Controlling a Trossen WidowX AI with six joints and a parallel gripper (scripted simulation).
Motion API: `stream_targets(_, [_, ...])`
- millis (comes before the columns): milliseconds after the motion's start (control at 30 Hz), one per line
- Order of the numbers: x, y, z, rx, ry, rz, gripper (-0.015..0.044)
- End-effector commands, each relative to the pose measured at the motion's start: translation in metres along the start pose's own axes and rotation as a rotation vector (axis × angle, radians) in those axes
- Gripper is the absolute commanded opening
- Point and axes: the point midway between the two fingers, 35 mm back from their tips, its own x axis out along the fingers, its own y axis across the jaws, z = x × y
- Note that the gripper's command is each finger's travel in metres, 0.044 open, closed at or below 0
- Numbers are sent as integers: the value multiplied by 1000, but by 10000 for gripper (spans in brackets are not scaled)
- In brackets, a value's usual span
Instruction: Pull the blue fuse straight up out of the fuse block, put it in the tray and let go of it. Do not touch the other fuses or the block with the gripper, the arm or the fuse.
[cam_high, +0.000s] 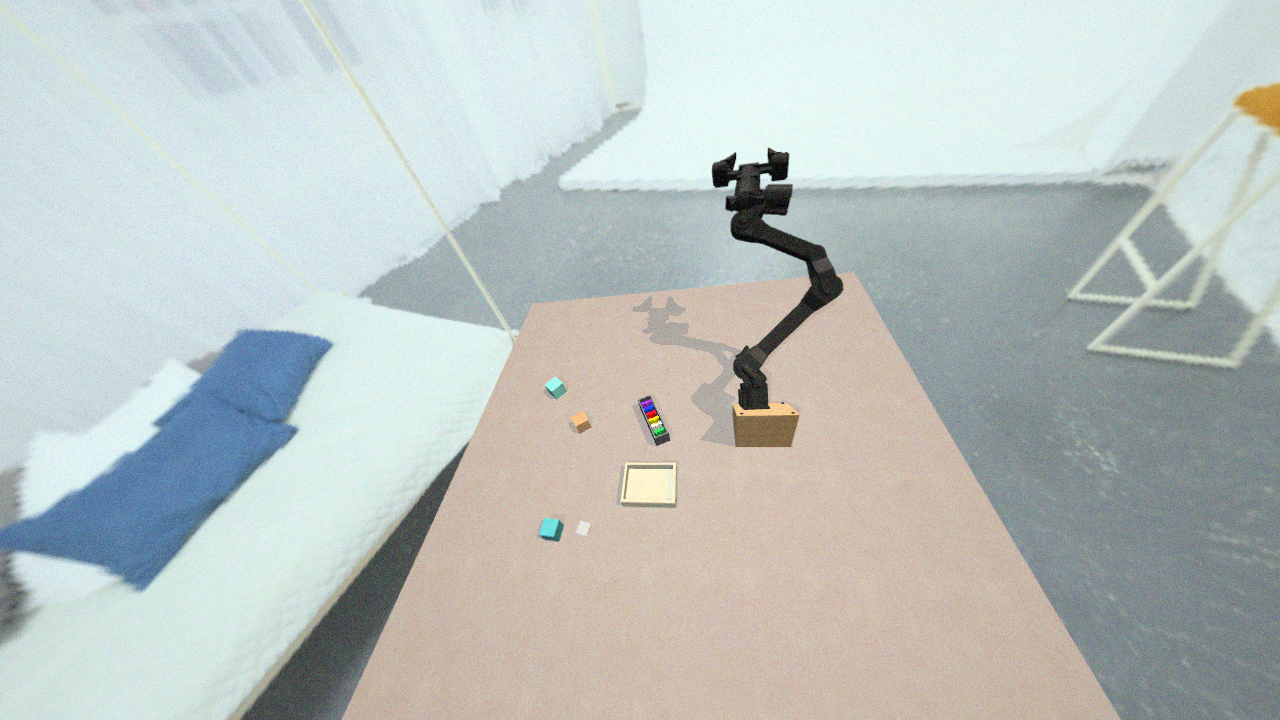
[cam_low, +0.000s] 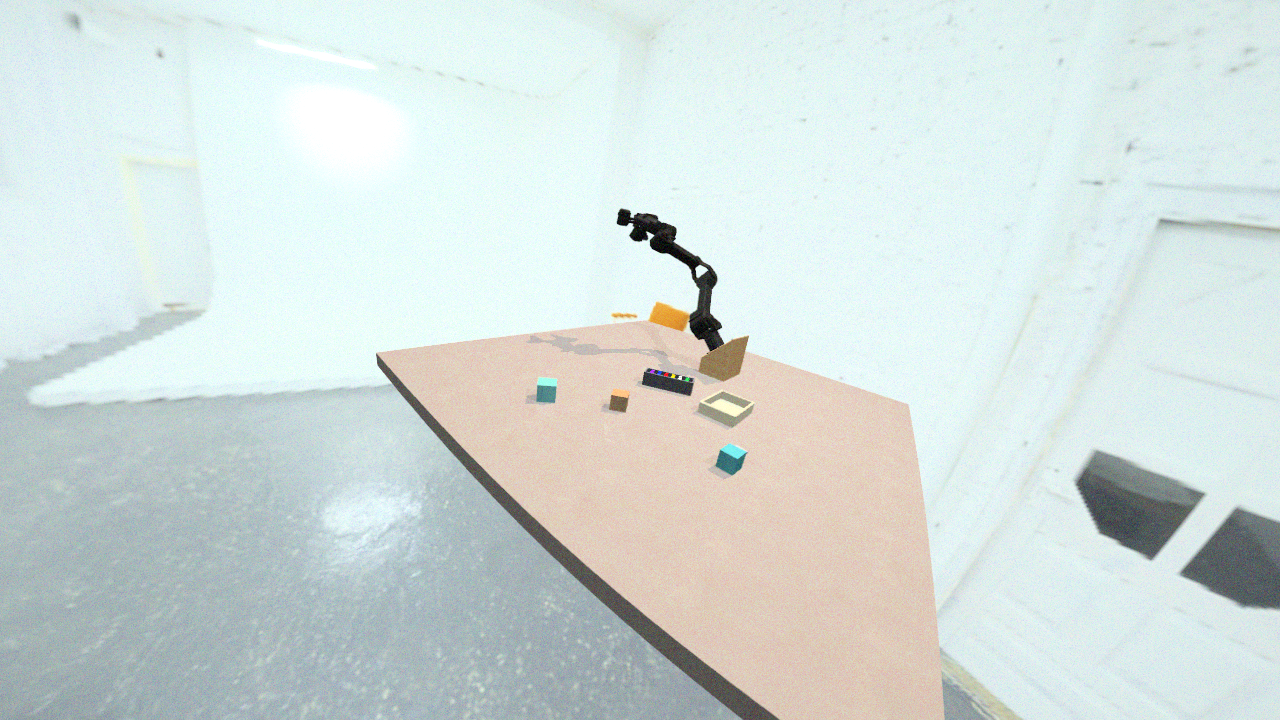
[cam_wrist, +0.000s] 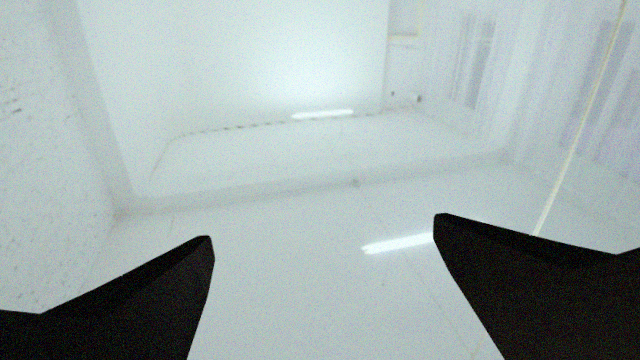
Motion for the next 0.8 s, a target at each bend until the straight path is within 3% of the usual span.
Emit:
stream_targets(0, [0, -1, -1, -9, 4, -1, 374])
stream_targets(100, [-4, -15, -7, -128, 60, -16, 295])
stream_targets(367, [-31, -136, -2, -450, 120, -357, 85])
stream_targets(767, [-145, -297, 21, -940, 397, -890, 74])
